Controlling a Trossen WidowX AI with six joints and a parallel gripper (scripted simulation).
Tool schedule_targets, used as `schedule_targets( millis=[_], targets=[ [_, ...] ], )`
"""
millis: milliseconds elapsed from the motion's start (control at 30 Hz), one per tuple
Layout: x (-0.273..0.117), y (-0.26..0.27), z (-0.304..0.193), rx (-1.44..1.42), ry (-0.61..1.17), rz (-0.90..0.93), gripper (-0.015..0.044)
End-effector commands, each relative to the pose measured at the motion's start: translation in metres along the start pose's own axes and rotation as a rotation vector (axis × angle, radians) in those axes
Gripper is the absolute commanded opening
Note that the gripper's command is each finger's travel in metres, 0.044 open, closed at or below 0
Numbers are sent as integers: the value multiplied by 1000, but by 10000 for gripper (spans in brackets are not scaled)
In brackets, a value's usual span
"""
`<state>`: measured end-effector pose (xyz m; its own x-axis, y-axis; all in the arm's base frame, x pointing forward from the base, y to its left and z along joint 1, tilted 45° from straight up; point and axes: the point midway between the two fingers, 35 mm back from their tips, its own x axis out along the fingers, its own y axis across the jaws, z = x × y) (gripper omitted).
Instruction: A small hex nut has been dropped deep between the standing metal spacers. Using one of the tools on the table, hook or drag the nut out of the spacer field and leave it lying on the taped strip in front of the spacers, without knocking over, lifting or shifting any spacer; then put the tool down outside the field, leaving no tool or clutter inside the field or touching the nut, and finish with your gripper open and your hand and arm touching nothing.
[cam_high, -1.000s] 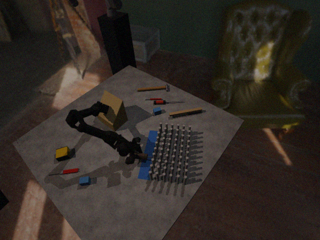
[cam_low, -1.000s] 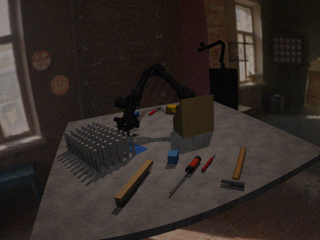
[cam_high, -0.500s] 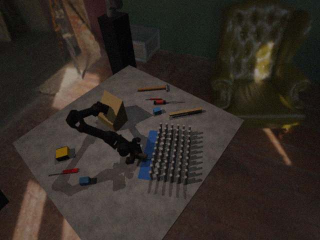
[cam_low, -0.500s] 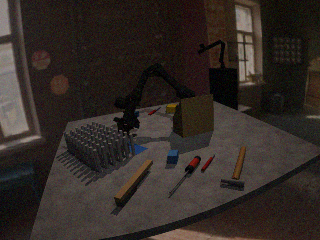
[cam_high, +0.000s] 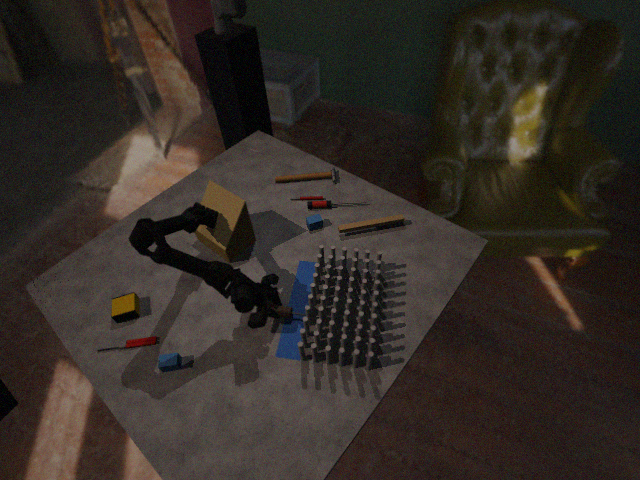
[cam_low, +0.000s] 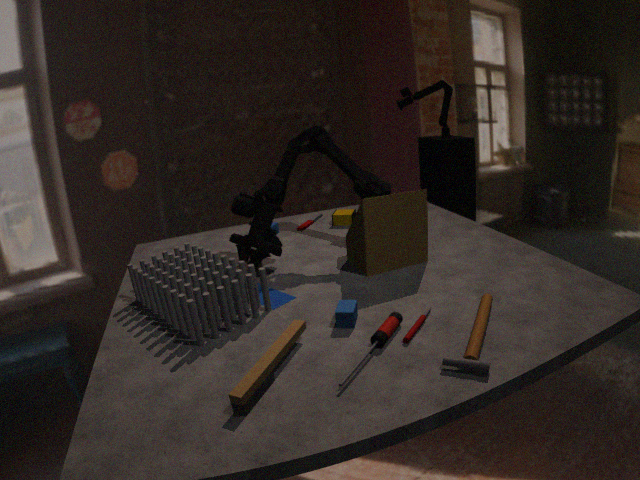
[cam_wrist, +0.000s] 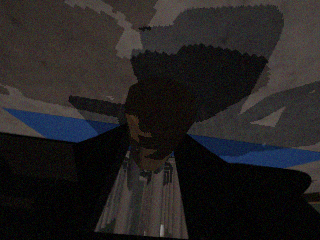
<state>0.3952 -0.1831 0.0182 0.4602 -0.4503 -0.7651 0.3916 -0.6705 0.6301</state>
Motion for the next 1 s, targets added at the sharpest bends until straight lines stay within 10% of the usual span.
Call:
schedule_targets(
  millis=[0, 967],
  targets=[
    [-2, -1, 3, -4, -1, -1, 0],
    [-14, -1, 20, -4, -2, -1, 0]
  ],
)
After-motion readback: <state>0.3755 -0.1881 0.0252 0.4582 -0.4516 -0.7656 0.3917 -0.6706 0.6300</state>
